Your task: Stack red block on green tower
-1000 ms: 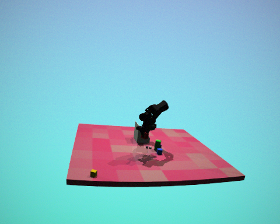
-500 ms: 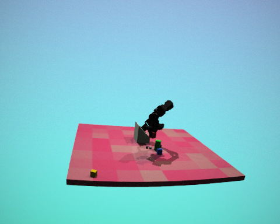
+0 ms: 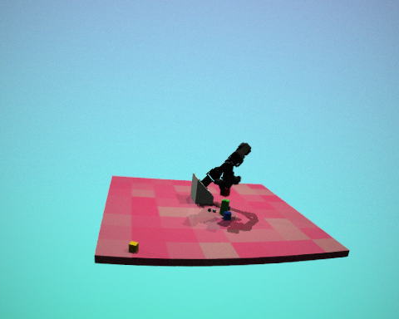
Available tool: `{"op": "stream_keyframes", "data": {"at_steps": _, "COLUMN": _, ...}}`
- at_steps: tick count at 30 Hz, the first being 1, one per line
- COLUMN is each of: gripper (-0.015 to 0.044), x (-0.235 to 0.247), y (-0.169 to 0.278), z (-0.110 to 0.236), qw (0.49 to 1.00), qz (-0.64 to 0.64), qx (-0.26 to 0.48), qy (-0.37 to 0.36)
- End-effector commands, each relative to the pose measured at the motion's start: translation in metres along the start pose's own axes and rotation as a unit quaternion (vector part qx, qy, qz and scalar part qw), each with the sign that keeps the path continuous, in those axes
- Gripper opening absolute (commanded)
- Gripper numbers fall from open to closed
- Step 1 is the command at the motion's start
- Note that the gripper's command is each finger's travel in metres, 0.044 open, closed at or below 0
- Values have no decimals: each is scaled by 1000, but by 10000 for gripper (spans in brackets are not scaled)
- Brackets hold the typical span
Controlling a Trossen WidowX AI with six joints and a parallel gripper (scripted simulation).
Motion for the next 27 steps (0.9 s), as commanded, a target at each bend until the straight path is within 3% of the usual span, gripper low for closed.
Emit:
{"op": "stream_keyframes", "data": {"at_steps": 1, "gripper": 0, "x": 14, "y": 4, "z": -3, "qw": 1000, "qz": -2, "qx": -2, "qy": -4}}
{"op": "stream_keyframes", "data": {"at_steps": 9, "gripper": 0, "x": 22, "y": 7, "z": -8, "qw": 1000, "qz": -2, "qx": -2, "qy": -5}}
{"op": "stream_keyframes", "data": {"at_steps": 17, "gripper": 0, "x": 23, "y": 7, "z": -35, "qw": 1000, "qz": -2, "qx": -2, "qy": -5}}
{"op": "stream_keyframes", "data": {"at_steps": 27, "gripper": 0, "x": 23, "y": 7, "z": -36, "qw": 1000, "qz": -2, "qx": -2, "qy": -5}}
Point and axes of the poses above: the point midway between the two fingers, 35 mm back from their tips, its own z axis back along the fingers, its own x axis across the jaws, y = z × x, the point moved 4 cm from there along z, back along the fingers, and after that the axes turned 14 degrees about -z, right-handed, at the moved point
